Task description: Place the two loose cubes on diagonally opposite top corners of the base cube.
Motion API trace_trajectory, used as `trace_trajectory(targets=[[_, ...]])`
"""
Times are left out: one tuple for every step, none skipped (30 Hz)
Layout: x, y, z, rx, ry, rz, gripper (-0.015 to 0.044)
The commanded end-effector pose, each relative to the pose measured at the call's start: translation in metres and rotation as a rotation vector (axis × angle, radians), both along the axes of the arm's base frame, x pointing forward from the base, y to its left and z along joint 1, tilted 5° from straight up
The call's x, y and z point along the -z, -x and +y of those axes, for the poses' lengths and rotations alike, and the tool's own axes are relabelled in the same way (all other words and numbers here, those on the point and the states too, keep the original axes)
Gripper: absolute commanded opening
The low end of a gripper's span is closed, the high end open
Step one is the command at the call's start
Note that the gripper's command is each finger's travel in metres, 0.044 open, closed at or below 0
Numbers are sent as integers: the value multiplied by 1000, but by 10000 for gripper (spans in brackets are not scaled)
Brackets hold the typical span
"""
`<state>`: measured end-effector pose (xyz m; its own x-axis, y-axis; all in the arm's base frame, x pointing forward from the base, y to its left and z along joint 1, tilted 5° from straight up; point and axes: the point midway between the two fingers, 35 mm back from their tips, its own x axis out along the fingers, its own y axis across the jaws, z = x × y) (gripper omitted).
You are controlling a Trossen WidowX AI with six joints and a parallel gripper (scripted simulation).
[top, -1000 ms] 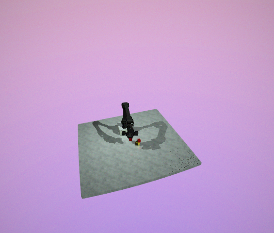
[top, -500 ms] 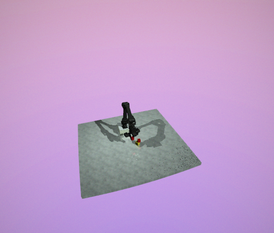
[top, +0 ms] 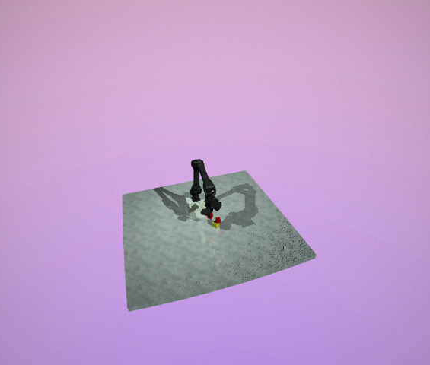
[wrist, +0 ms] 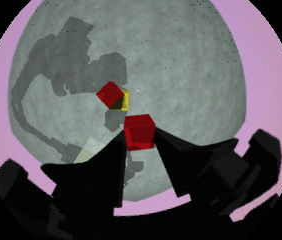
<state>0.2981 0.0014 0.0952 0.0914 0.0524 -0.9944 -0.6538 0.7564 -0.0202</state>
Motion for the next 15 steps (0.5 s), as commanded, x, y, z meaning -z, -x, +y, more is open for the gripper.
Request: trace_trajectory(targets=[[0, 3, 6, -167, 19, -13, 105], [0, 3, 7, -207, 23, -15, 105], [0, 4, 9, -246, 26, -17, 105], [0, 4, 10, -286, 30, -19, 105], [0, 4, 12, -325, 33, -21, 105], [0, 5, 13, -365, 37, -23, 105], [0, 5, 15, -404, 41, -25, 105], [0, 5, 16, -444, 44, -27, 105], [0, 6, 18, -483, 48, -29, 105], [0, 6, 19, -523, 51, -31, 105], [0, 7, 20, -555, 54, -33, 105], [0, 7, 21, -575, 56, -34, 105], [0, 7, 21, -581, 56, -34, 105], [0, 7, 21, -581, 56, -34, 105], [0, 7, 21, -581, 56, -34, 105]])
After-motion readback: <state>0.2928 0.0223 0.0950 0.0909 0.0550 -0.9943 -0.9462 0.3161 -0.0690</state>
